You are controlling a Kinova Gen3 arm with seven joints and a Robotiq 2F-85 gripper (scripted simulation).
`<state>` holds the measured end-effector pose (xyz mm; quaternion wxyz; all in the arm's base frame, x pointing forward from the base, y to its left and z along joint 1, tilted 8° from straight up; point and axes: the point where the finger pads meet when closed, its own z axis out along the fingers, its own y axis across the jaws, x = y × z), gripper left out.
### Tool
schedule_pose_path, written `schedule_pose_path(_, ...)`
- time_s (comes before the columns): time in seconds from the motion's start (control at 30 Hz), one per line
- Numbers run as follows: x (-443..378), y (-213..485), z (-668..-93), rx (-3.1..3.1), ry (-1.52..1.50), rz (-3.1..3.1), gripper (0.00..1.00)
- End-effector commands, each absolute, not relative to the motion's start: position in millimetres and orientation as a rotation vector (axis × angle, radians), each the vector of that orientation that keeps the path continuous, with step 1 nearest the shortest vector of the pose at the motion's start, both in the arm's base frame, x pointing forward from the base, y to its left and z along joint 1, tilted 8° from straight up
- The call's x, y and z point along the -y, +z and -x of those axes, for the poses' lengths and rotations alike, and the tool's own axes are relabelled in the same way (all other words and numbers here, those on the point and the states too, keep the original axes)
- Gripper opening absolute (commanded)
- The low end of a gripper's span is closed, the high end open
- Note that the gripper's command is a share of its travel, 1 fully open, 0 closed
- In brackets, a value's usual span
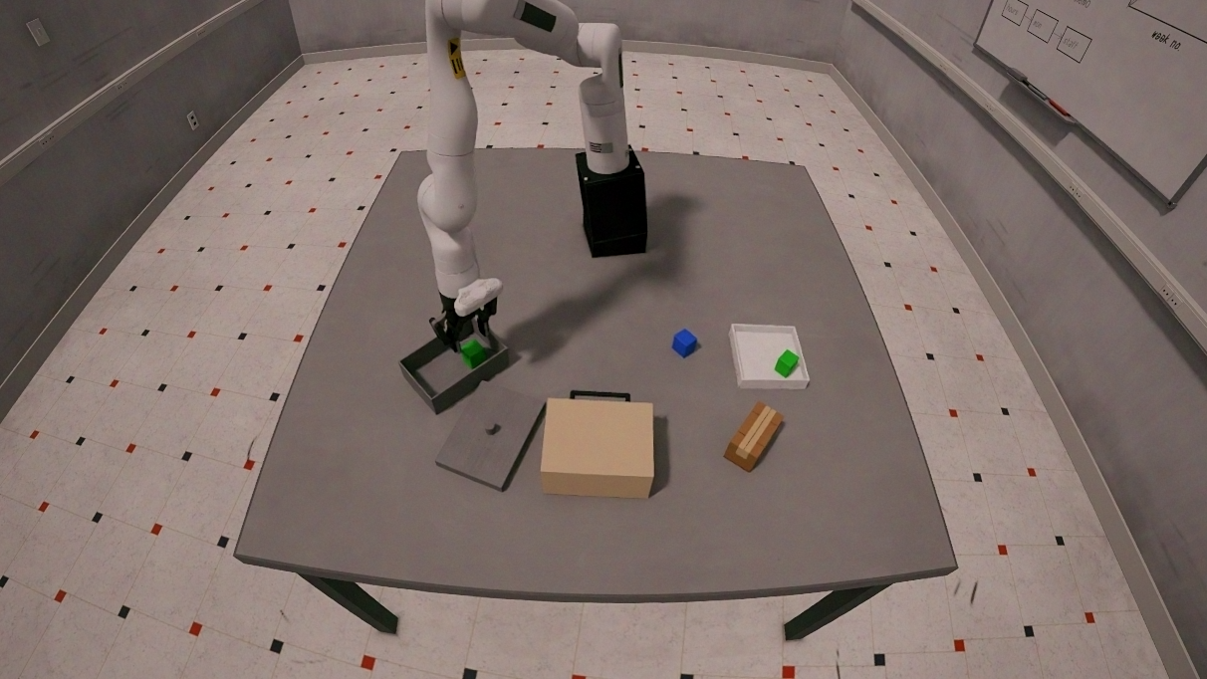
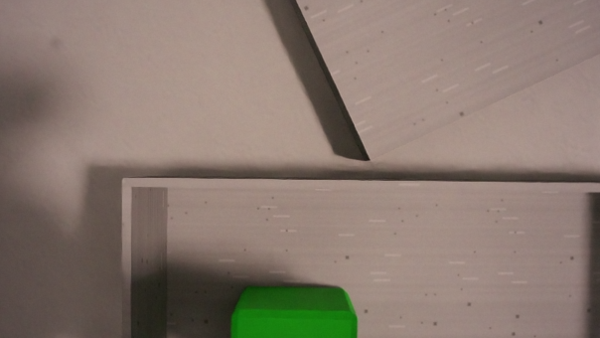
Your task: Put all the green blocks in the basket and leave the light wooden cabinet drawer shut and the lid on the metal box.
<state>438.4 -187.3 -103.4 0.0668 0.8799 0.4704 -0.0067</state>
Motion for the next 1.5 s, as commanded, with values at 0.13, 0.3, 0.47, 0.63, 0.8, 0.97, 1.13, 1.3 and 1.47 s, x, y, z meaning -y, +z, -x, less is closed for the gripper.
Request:
schedule_pose_path(0.13,187,-103,-439,-1.418,-0.018,-2.652,0.67)
schedule_pose_path(0.3,187,-104,-439,-1.418,-0.018,-2.652,0.67)
schedule_pose_path(0.47,188,-105,-439,-1.418,-0.018,-2.652,0.67)
schedule_pose_path(0.63,188,-108,-439,-1.418,-0.018,-2.652,0.67)
schedule_pose_path(0.8,188,-111,-440,-1.418,-0.018,-2.652,0.67)
schedule_pose_path(0.97,189,-113,-440,-1.418,-0.018,-2.652,0.67)
schedule_pose_path(1.13,189,-117,-440,-1.418,-0.018,-2.652,0.67)
schedule_pose_path(1.3,190,-120,-440,-1.418,-0.018,-2.652,0.67)
schedule_pose_path(1.47,190,-122,-440,-1.418,-0.018,-2.652,0.67)
